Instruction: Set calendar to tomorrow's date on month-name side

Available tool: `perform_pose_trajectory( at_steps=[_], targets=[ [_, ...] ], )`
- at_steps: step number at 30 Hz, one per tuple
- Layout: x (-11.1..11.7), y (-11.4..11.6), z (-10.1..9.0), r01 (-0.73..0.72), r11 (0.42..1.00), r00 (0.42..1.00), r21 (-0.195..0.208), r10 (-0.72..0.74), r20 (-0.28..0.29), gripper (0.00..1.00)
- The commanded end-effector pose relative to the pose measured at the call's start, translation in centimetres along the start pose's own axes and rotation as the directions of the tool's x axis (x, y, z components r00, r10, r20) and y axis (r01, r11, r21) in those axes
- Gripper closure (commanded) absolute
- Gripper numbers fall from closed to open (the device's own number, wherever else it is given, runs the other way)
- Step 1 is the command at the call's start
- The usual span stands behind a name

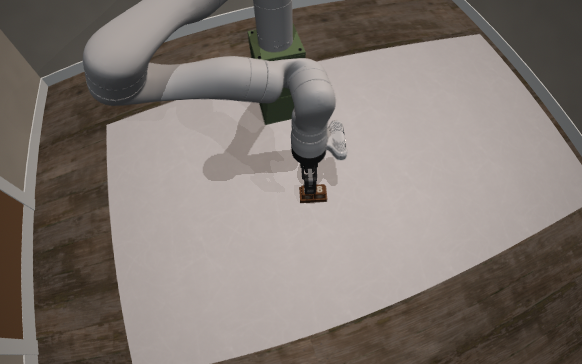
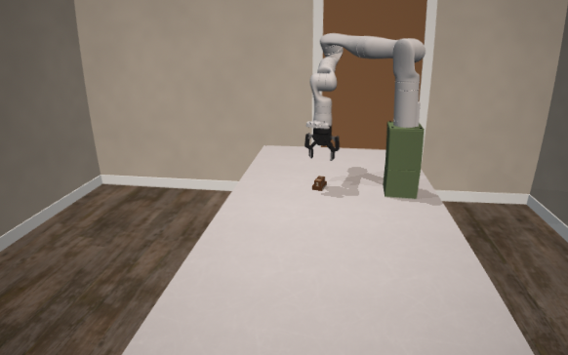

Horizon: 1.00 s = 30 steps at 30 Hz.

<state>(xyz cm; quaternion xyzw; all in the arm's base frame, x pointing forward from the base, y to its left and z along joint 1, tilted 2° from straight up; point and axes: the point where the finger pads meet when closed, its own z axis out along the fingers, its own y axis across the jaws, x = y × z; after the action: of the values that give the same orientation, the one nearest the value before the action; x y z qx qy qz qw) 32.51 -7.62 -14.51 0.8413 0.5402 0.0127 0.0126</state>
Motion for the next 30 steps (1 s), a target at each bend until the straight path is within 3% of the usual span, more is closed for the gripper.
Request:
perform_pose_trajectory(
  at_steps=[1, 17, 28, 30],
  targets=[
    [0.0, 0.1, 0.0, 0.0, 1.0, 1.0, -0.001, 0.0, 0.0, 0.0],
    [0.0, 0.1, -0.3, 0.0, 1.0, 1.0, -0.001, 0.0, 0.0, 0.0],
    [0.0, 0.1, -4.2, 0.0, 1.0, 1.0, -0.001, 0.0, 0.0, 0.0],
    [0.0, 0.1, -4.2, 0.0, 1.0, 1.0, -0.001, 0.0, 0.0, 0.0]
  ],
)
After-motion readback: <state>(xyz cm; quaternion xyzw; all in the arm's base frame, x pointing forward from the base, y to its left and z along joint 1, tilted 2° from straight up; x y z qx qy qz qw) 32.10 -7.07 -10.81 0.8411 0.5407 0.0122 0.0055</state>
